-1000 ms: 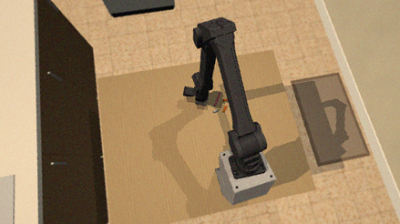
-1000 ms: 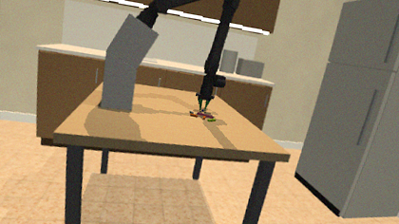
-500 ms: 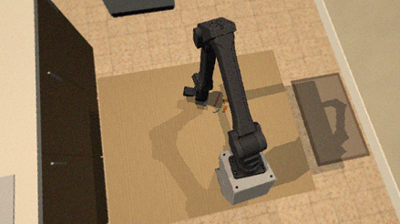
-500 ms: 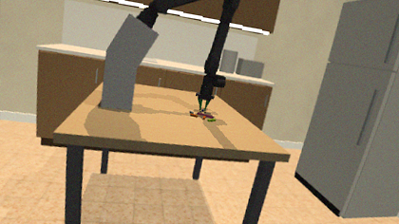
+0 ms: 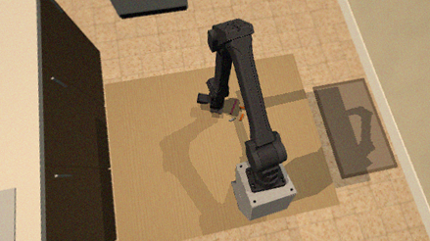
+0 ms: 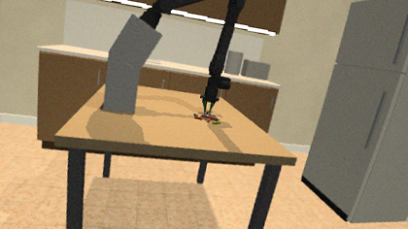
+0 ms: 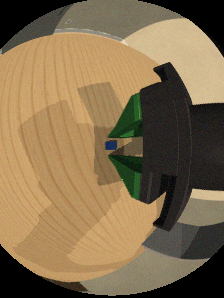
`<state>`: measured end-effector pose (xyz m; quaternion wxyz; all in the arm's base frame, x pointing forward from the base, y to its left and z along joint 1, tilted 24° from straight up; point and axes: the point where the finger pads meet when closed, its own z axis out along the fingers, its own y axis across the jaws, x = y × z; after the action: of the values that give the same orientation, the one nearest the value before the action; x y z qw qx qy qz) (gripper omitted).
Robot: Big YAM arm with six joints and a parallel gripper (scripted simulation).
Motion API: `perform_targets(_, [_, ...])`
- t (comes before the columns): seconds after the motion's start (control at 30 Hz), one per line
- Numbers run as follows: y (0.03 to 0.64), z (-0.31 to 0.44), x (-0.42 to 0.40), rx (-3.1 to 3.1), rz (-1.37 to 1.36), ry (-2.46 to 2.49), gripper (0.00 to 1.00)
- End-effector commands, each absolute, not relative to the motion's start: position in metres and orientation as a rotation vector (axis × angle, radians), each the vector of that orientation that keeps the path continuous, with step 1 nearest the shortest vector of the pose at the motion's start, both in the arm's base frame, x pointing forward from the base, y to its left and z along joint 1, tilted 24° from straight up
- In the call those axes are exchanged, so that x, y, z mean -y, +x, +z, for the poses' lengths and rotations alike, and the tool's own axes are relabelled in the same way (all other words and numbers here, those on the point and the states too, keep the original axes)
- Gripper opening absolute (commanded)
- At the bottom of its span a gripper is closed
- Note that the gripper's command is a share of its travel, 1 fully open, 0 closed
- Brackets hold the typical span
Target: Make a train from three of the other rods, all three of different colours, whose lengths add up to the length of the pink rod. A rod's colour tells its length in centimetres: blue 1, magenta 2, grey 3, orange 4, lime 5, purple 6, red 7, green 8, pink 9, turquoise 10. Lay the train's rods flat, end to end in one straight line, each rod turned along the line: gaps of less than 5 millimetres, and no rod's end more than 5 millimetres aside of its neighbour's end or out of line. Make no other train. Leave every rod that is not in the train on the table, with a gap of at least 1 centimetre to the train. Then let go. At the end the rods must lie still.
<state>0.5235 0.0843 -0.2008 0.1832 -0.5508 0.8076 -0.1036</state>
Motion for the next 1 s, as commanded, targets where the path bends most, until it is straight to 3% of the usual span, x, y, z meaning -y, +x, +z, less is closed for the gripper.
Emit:
perform_targets(0.0, [0.5298, -0.1942, -0.0887, -2.252, -0.3, -1.546, 0.23])
perform_targets(0.03, [0.5298, -0.1942, -0.0887, -2.252, -0.3, -1.546, 0.04])
perform_targets(0.97, [0.5298, -0.1942, -0.0887, -2.252, -0.3, -1.546, 0.04])
